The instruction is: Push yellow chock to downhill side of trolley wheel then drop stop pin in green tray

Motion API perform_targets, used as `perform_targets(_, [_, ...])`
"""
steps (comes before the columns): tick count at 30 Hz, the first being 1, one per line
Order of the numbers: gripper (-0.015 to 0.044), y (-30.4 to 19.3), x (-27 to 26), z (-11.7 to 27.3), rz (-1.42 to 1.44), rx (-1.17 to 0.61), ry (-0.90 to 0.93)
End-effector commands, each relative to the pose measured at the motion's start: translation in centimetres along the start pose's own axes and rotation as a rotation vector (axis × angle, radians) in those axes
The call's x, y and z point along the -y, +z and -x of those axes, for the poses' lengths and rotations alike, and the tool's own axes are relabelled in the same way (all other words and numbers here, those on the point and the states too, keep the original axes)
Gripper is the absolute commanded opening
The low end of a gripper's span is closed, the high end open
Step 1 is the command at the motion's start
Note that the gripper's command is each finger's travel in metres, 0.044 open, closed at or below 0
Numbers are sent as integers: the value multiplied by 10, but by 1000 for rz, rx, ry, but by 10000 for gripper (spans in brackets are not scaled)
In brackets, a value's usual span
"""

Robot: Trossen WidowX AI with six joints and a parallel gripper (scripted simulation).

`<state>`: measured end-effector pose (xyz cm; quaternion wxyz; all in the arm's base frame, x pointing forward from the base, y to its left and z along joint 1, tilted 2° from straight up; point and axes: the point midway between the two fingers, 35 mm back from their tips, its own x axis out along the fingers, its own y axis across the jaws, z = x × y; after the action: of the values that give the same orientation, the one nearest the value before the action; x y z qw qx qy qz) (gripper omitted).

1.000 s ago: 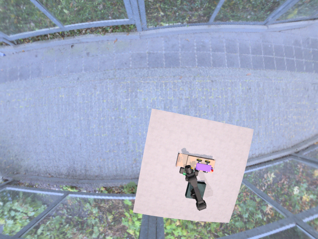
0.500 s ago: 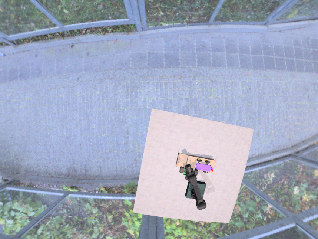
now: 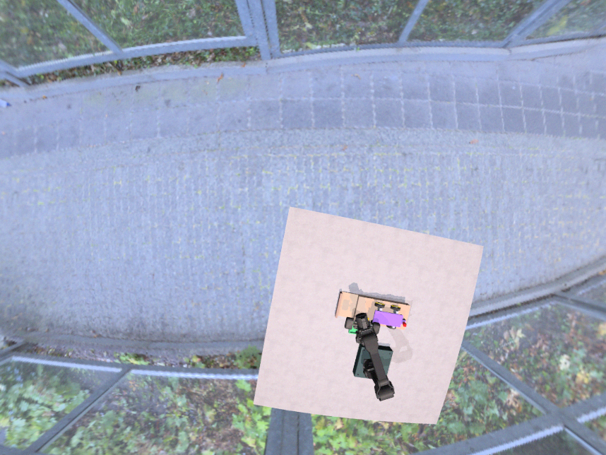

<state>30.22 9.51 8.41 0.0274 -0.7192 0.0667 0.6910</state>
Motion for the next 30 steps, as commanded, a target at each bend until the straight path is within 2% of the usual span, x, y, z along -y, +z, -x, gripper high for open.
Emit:
perform_targets(1, [0,0,-5,0,2,5,7])
perform_targets(26, [0,-4,-15,3,1,-1,-1])
perform_targets(30, [105,-4,-15,3,1,-1,-1])
